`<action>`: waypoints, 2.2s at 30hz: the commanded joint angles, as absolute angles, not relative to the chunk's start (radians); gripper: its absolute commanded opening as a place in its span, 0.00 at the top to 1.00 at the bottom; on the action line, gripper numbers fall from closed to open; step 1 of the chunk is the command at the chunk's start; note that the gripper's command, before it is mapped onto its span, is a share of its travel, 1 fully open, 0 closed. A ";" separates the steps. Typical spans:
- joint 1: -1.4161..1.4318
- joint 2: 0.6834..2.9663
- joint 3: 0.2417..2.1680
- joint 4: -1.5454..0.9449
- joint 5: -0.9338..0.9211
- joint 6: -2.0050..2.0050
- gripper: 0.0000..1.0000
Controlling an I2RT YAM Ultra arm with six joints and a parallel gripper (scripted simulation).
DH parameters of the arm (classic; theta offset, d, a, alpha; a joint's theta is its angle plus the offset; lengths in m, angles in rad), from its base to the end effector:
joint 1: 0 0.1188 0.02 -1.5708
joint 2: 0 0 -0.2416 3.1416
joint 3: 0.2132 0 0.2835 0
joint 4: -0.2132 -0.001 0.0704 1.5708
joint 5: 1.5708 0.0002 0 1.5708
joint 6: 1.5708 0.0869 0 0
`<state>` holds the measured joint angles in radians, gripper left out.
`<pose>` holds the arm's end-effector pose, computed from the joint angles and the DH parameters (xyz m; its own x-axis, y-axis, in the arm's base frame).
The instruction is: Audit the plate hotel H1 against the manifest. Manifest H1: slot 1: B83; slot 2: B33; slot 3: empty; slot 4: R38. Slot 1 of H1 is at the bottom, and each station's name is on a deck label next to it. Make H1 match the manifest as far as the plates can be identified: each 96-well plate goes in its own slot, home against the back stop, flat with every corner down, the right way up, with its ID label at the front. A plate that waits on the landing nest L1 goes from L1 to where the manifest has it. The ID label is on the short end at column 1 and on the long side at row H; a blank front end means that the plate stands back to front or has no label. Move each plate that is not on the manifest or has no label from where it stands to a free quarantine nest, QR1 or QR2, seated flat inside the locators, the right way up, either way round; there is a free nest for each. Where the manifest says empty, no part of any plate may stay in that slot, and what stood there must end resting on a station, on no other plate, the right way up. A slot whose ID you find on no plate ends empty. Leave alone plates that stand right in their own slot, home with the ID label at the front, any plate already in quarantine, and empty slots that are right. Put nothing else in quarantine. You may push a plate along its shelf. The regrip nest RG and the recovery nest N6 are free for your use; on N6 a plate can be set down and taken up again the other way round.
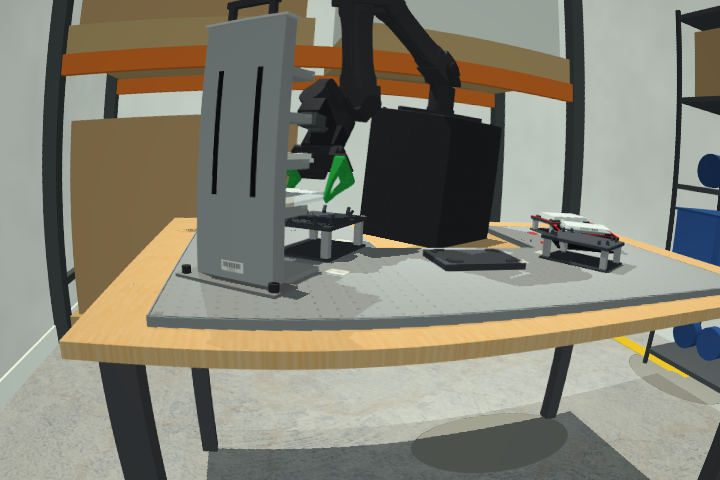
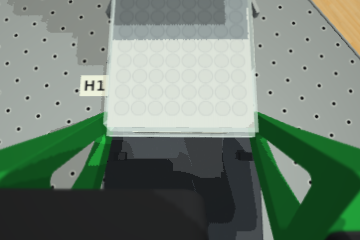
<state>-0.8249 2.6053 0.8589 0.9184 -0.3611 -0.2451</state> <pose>0.2546 -0.2288 -0.1529 -0.6123 0.3282 -0.7193 0.3880 0.9174 0.0883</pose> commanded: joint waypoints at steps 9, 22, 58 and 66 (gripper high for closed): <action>-0.827 2.598 0.866 0.928 -0.364 -0.244 0.14; -0.812 2.610 0.902 0.931 -0.362 -0.236 0.14; -0.787 2.665 0.995 0.873 -0.337 -0.217 0.14; -0.795 2.656 0.977 0.885 -0.342 -0.220 0.14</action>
